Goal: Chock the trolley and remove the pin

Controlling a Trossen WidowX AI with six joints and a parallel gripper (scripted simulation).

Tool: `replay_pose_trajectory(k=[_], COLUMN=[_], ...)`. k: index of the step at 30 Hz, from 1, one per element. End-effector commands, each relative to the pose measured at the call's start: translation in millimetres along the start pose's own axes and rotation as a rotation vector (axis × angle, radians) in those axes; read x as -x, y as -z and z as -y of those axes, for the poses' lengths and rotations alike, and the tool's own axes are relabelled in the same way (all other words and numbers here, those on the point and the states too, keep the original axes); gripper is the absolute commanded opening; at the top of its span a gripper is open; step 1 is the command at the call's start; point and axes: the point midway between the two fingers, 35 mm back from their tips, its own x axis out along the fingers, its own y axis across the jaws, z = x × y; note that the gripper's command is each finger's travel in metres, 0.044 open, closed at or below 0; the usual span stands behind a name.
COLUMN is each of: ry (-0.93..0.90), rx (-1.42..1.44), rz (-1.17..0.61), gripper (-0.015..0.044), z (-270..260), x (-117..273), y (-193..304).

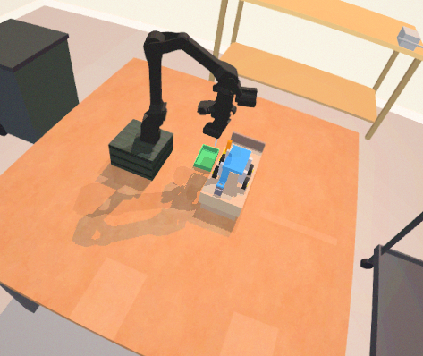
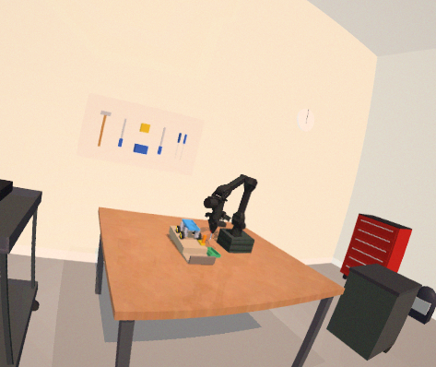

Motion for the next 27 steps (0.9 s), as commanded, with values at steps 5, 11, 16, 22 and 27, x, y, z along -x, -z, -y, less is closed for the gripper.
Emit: replay_pose_trajectory(k=[5,11,16,22,27], ry=[0.013,0.019,0.021,0.077,0.18], rx=[0.047,0.087,0.101,0.1,0.1], rz=[0.0,0.006,0.009,0.016,0.019], gripper=[0.0,0.0,0.0,0.0,0.0], z=[1,0,0,1,6], x=[-1,-14,-20,-26,-42], y=[-2,-17,-25,-24,-24])
